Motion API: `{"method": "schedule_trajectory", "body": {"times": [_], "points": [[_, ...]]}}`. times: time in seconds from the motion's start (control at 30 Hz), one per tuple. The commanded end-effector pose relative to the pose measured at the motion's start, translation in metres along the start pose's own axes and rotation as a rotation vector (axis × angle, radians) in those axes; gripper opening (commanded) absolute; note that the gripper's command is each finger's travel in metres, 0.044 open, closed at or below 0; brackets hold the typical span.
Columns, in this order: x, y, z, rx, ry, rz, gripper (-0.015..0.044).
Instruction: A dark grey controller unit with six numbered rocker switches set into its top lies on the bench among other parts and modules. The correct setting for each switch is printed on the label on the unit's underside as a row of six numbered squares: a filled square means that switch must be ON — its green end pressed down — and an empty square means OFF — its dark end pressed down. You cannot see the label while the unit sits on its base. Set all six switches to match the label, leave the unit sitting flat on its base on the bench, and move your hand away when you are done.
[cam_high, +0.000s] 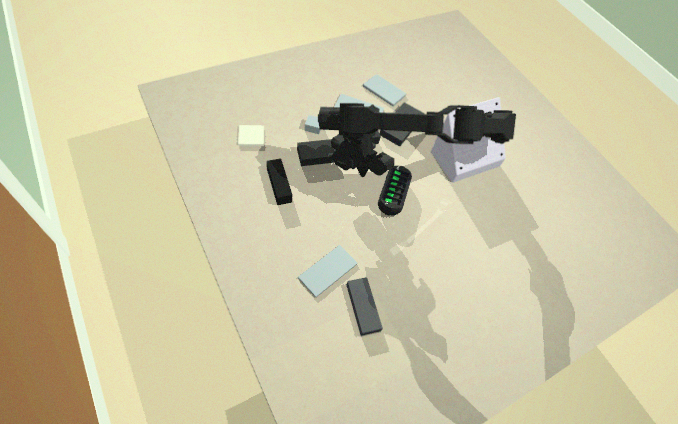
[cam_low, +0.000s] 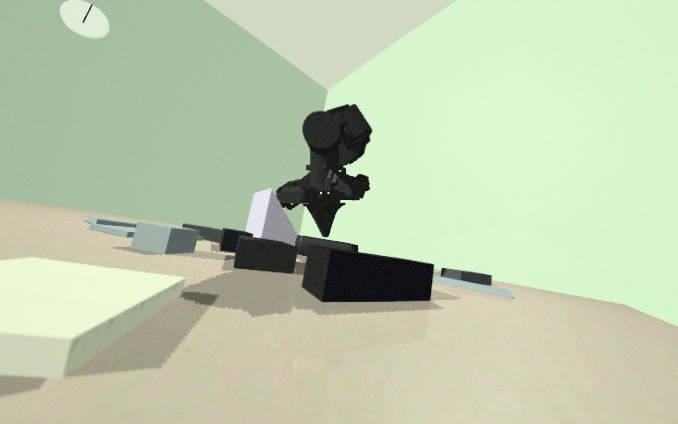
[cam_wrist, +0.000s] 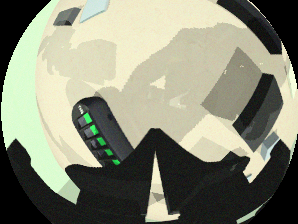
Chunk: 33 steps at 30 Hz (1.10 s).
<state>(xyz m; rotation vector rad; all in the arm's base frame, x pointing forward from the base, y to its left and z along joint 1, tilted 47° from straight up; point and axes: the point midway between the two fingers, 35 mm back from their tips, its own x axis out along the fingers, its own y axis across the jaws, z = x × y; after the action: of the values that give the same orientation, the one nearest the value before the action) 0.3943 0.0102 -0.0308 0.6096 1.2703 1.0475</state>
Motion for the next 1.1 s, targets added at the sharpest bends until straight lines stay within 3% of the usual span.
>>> {"method": "schedule_trajectory", "body": {"times": [0.0, 0.47, 0.8, 1.07], "points": [[-0.007, -0.003, 0.000, -0.014, 0.010, 0.005, 0.0000], [-0.001, 0.053, -0.024, 0.819, -0.033, -0.190, 0.0000], [0.008, 0.088, -0.057, 1.479, -0.236, -0.280, 0.0000], [0.015, 0.102, -0.082, 1.806, -0.402, -0.269, 0.0000]]}}
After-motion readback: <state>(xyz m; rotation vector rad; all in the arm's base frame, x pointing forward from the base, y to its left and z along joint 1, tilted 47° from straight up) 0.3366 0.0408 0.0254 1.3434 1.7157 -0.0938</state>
